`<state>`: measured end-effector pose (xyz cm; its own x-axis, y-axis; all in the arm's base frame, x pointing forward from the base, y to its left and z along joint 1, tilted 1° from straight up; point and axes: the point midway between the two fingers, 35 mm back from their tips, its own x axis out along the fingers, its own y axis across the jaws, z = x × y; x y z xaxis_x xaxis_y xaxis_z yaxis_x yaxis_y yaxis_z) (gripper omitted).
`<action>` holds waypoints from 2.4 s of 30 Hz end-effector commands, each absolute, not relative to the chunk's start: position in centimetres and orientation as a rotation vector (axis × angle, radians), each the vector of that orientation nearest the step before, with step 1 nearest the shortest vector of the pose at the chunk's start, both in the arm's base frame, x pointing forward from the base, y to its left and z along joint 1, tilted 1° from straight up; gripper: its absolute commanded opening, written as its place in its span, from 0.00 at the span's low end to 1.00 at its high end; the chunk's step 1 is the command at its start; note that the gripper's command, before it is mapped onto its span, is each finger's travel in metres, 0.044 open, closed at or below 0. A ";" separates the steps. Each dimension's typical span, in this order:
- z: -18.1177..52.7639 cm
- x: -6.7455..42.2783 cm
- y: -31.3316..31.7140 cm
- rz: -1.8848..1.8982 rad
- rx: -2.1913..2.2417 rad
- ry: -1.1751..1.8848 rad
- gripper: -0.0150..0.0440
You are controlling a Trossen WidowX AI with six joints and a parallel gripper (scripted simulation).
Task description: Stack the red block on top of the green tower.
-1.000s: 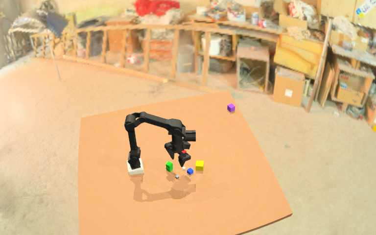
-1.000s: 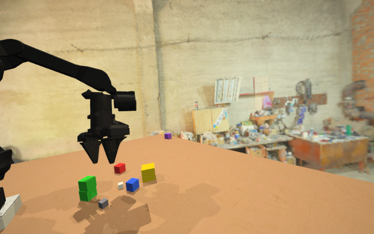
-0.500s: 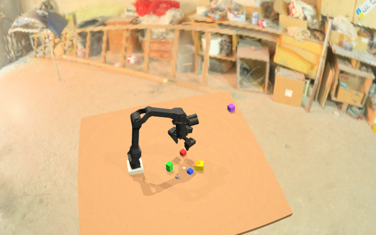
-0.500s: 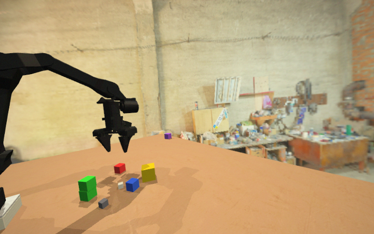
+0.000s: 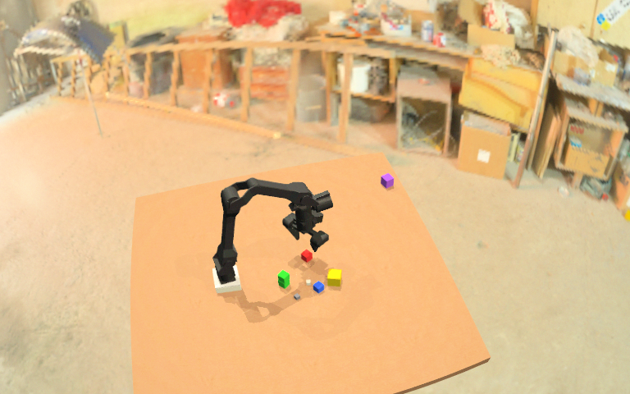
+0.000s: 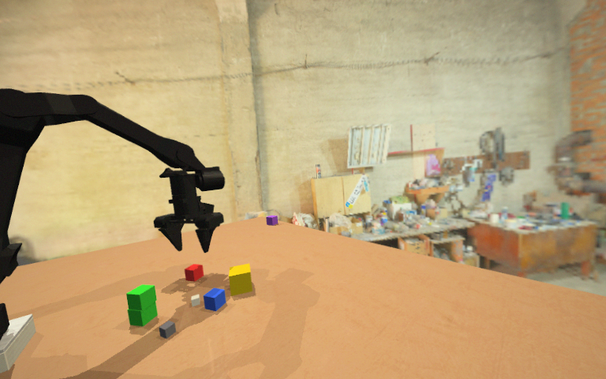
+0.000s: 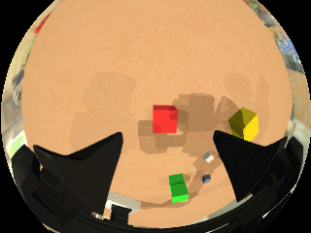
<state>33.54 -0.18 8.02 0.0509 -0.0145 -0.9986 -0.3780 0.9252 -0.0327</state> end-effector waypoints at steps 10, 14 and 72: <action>5.0 33.4 -0.2 0.289 -0.312 1.521 1.00; 4.4 33.5 -0.2 0.289 -0.312 1.521 1.00; 2.3 33.5 -0.3 0.289 -0.312 1.521 0.25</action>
<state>33.46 -0.32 1.71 0.0289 -0.0130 -0.9995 -0.3736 0.9273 -0.0229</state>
